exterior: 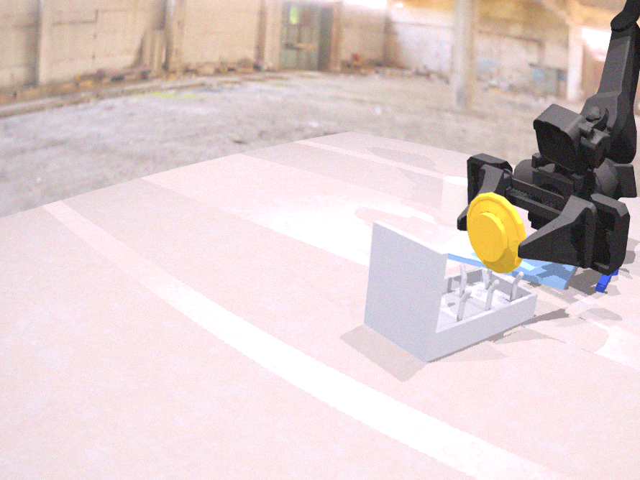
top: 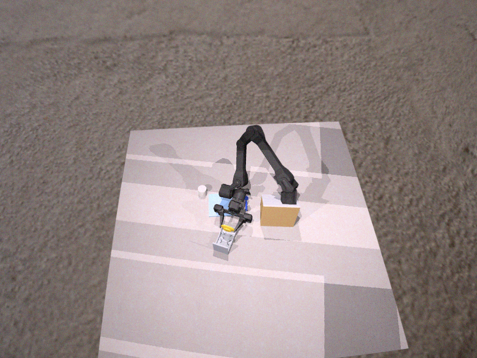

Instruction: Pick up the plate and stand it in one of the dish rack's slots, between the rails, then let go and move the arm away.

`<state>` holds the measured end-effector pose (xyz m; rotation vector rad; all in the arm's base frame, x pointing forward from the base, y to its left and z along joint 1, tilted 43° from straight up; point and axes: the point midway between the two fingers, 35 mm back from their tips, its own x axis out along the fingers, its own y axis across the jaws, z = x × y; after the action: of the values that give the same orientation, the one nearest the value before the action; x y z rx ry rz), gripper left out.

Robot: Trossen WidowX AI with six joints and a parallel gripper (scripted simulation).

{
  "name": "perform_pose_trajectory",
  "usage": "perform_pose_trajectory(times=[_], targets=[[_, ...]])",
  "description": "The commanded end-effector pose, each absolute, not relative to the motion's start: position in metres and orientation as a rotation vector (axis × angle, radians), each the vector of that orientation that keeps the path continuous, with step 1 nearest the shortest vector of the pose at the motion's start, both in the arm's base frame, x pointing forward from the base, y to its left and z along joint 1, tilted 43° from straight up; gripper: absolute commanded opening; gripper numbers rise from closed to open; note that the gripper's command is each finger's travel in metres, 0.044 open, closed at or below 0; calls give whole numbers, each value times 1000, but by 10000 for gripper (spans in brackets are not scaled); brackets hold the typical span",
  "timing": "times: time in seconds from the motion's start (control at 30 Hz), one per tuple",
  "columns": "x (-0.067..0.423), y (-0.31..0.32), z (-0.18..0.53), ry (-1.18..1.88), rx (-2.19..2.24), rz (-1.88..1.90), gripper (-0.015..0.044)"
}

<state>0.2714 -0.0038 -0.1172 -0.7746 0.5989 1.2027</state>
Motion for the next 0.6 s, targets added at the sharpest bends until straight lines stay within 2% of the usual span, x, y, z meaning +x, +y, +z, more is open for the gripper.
perform_pose_trajectory(times=[0.0, 0.53, 0.57], targets=[[273, -12, -128, 598, -777, 1199, 0], [271, -15, -131, 607, -766, 1195, 0], [271, -15, -131, 605, -768, 1196, 26]])
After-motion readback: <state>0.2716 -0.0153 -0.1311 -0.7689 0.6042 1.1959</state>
